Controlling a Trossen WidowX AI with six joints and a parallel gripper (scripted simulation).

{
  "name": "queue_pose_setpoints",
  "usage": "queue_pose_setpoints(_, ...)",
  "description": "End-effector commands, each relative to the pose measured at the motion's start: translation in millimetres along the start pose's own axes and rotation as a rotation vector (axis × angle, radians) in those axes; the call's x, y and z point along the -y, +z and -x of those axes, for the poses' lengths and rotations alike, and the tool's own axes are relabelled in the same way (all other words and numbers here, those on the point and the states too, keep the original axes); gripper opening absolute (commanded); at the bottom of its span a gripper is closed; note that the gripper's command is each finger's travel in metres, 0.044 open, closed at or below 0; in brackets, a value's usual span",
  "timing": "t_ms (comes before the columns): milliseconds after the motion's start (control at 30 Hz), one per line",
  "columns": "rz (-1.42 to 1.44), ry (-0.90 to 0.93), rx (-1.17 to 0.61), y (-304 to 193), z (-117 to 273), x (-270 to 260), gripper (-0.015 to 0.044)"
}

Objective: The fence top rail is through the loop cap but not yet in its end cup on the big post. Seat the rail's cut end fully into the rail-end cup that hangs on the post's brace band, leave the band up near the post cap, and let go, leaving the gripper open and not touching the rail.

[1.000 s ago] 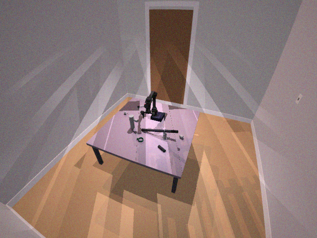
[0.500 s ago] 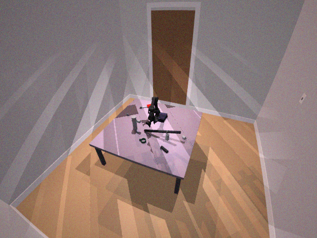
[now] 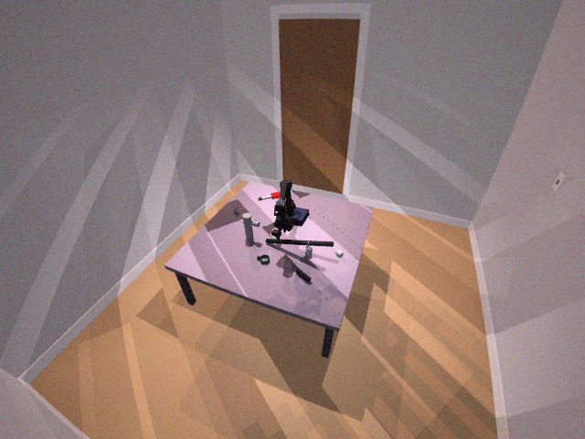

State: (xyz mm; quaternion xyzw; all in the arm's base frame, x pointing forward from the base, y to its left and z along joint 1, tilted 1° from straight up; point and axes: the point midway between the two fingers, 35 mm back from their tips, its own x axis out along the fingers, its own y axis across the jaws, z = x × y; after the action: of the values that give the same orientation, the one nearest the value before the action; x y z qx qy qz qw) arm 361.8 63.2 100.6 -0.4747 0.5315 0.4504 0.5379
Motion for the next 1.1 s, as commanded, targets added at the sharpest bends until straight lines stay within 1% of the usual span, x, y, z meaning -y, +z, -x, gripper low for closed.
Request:
queue_pose_setpoints(0, 0.006, 0.008, 0.001, 0, -9, -2, 0.0440)
queue_pose_setpoints(167, 0.006, 0.008, 0.001, 0, -22, -2, 0.0440)
queue_pose_setpoints(433, 0.006, 0.008, 0.001, 0, -28, -2, 0.0440)
queue_pose_setpoints(1067, 0.006, 0.008, 0.001, 0, -59, -1, 0.0440)
